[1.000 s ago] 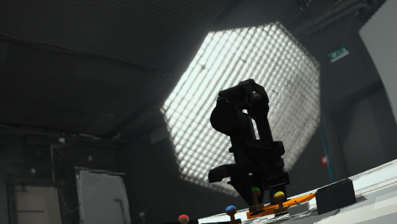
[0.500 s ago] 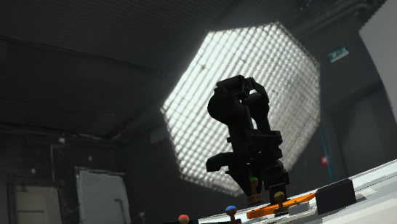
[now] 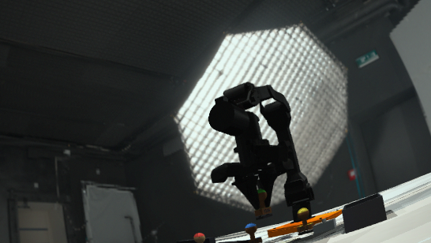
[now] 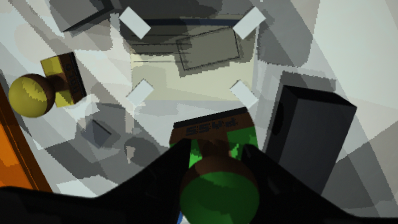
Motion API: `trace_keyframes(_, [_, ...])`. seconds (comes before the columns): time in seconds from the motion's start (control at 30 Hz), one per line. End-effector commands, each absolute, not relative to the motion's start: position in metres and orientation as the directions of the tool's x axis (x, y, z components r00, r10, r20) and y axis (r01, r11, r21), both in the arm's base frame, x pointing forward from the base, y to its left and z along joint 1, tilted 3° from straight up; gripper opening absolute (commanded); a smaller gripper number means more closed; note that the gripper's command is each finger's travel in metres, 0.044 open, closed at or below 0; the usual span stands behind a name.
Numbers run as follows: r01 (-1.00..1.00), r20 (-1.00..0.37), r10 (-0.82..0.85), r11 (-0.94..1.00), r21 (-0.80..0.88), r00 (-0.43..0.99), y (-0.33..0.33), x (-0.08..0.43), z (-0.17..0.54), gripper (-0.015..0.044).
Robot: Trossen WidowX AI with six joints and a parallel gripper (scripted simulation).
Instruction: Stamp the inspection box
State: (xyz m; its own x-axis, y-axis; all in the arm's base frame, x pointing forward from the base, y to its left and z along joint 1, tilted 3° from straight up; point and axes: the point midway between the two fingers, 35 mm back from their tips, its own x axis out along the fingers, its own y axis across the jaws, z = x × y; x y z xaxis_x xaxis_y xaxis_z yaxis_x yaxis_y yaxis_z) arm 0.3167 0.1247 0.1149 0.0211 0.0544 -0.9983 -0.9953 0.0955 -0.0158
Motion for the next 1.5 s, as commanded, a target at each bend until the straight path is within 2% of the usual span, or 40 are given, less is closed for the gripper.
trace_keyframes(0.0, [-0.995,-0.998,0.051,0.095,-0.016,0.021,0.098,0.315,0.116,0.0])
trace_keyframes(0.87, [-0.995,-0.999,0.036,0.096,-0.012,0.015,-0.039,0.262,0.11,0.0])
trace_keyframes(1.27, [-0.995,-0.999,0.034,0.096,-0.007,0.01,-0.081,0.22,0.104,0.0])
trace_keyframes(1.47, [-0.995,-0.999,0.034,0.096,-0.007,0.01,-0.083,0.218,0.102,0.0])
